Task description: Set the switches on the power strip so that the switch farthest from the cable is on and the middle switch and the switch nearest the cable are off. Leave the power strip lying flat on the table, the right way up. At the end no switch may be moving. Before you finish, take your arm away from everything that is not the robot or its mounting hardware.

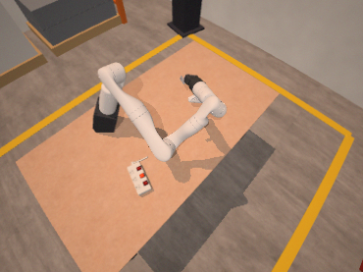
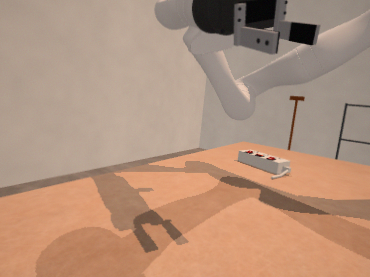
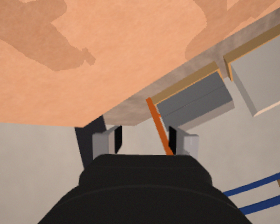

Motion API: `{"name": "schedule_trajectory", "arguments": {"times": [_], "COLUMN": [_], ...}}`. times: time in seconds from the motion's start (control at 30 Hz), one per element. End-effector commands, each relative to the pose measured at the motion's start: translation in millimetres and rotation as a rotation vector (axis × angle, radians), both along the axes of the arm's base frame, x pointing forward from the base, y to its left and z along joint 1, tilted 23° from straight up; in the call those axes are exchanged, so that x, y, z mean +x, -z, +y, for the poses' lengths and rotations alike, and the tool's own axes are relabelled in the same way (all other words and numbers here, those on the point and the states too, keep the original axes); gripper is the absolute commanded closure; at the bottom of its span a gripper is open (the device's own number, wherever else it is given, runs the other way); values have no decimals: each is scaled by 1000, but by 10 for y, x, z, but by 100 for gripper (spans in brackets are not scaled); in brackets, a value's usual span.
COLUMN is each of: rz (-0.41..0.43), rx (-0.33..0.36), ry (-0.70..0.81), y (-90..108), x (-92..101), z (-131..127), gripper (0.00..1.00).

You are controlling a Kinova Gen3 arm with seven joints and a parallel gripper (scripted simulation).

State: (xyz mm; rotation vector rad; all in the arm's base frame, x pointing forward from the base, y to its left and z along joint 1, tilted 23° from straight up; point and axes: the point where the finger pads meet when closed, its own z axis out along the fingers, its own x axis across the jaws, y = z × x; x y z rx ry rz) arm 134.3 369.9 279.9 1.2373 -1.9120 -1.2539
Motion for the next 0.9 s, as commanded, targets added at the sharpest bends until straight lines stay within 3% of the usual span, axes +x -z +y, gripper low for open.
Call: {"name": "schedule_trajectory", "arguments": {"times": [0.0, 0.17, 0.2, 0.33, 0.37, 0.5, 0.53, 0.73, 0.77, 0.87], "rz": [-4, -4, -6, -6, -7, -7, -8, -8, -10, -10], "rx": [-23, -23, -59, -59, -96, -96, -133, -133, -172, -172], "ry": [-3, -3, -3, -3, -1, -1, 1, 1, 5, 5], "y": [39, 39, 101, 101, 165, 165, 230, 230, 297, 297], "x": [-29, -29, -55, -55, -79, -79, -100, -100, -118, -118], "z": [2, 2, -2, -2, -8, -8, -16, -16, -25, -25], "gripper": [0, 0, 0, 0, 0, 0, 0, 0, 0, 0]}}
